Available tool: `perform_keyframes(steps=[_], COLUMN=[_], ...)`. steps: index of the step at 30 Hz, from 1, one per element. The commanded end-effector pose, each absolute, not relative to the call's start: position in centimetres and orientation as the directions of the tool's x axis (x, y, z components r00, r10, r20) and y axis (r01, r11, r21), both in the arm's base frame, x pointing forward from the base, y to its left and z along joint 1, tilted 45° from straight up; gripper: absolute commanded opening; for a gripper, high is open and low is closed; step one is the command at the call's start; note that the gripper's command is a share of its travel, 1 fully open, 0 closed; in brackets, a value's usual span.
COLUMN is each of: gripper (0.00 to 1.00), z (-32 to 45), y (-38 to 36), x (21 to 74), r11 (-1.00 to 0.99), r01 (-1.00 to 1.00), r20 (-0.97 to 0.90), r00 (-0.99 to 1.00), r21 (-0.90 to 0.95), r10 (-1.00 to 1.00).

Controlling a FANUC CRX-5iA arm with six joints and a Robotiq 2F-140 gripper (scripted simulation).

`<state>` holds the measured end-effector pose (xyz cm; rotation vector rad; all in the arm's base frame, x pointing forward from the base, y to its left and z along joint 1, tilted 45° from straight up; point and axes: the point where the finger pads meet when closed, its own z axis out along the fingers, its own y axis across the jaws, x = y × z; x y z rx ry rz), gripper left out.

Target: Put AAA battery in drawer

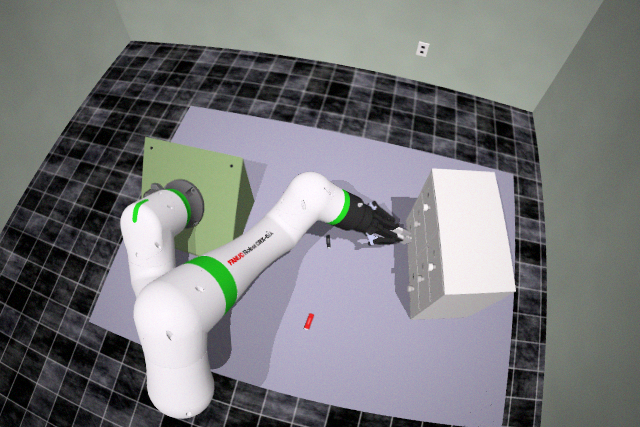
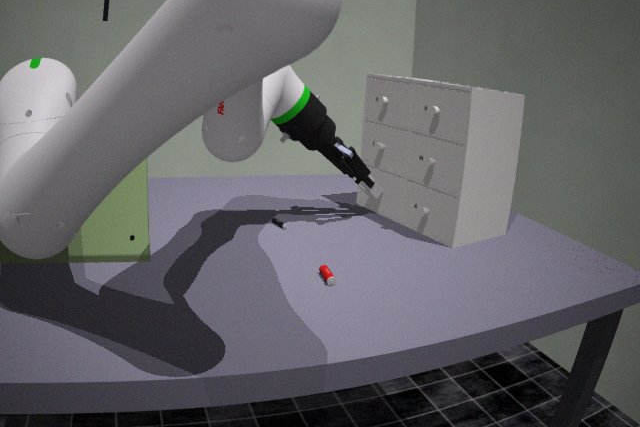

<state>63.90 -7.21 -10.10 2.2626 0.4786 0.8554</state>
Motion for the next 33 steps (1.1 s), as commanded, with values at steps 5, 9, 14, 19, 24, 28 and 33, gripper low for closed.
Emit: perform_keyframes(steps=[5,9,14,19,24,28,33], gripper=[0.08,0.08,0.08,0.08,0.08,0.08,0.08], z=[-10.10,-10.10,-10.09,-10.08,-10.06,-10.02,-9.97], y=[-7.19,-7.19,-7.19,-7.19,-7.18,-7.18,-7.18], x=[63.91,63.91,63.88,63.80,63.65,63.43,63.03], r11=[-0.713,-0.713,-0.713,-0.713,-0.713,-0.713,-0.713], r01=[0.100,0.100,0.100,0.100,0.100,0.100,0.100], r20=[0.446,0.446,0.446,0.446,0.446,0.446,0.446], r00=[0.719,0.719,0.719,0.719,0.719,0.719,0.719], r21=[0.694,0.694,0.694,0.694,0.694,0.694,0.694], r10=[0.534,0.534,0.534,0.534,0.534,0.534,0.534])
